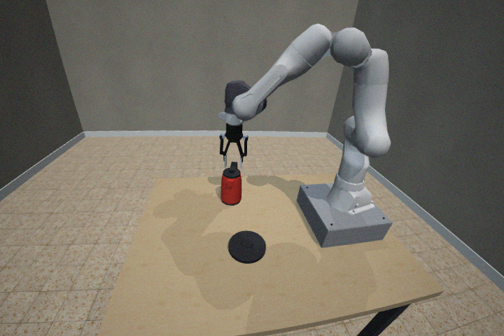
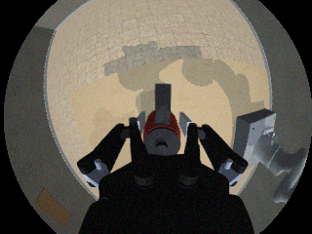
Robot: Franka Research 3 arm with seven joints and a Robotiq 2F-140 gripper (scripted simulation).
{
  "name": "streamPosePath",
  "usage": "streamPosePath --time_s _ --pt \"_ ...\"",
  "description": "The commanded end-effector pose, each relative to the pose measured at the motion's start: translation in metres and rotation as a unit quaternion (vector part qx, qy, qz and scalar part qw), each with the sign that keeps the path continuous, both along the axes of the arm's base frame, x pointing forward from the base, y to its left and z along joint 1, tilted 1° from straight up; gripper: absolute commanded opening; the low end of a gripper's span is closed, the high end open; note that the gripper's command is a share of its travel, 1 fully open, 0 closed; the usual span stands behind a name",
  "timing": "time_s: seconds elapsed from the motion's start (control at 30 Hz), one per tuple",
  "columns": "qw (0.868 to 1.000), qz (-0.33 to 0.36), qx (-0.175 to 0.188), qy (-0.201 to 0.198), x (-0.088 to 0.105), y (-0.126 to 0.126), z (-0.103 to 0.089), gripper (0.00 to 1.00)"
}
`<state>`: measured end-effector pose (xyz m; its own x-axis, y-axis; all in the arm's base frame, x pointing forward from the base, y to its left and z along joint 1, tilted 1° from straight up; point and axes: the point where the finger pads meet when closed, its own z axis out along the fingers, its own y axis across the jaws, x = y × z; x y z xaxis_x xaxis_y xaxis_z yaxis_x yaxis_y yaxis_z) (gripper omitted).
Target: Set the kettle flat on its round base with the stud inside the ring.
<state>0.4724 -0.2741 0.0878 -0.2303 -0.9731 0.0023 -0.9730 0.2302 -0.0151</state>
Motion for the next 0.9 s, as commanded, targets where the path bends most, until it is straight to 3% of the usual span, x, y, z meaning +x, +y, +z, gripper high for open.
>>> streamPosePath --time_s 0.0,0.53,0.87 --pt "1.000 0.000 0.001 -0.001 0.002 0.002 0.000 0.47" --pt "1.000 0.000 0.001 -0.001 0.002 0.002 -0.007 0.47" --pt "1.000 0.000 0.001 -0.001 0.002 0.002 -0.029 0.47"
